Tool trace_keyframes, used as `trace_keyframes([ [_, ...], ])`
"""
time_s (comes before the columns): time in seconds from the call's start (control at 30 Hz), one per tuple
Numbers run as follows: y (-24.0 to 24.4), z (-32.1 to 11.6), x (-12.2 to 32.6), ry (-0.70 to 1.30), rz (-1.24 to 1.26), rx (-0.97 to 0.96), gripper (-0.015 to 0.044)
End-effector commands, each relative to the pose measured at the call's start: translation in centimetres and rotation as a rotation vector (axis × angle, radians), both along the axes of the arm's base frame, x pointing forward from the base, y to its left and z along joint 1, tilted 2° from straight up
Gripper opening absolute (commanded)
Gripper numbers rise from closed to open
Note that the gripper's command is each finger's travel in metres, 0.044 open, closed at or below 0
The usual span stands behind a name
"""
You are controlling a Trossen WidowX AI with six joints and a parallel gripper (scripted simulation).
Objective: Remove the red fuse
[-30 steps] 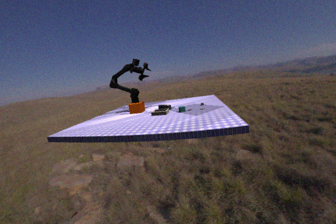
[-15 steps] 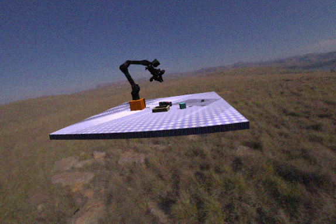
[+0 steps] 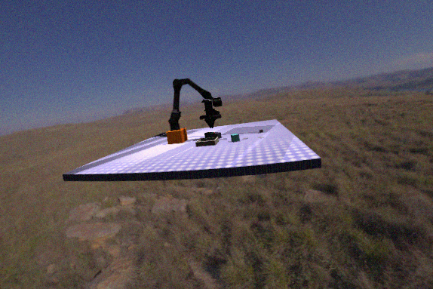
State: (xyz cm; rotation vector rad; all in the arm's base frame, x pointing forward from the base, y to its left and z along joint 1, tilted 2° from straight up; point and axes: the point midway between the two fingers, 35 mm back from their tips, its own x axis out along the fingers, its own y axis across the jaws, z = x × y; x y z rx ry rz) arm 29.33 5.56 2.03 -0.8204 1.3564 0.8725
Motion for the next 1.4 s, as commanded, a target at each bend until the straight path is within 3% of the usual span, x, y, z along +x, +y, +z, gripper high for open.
trace_keyframes([
  [0.0,-0.4,-0.3,0.3,0.003,-0.014,-0.019,0.0074],
  [1.37,-0.3,-3.4,0.7,0.003,-0.014,-0.019,0.0074],
])
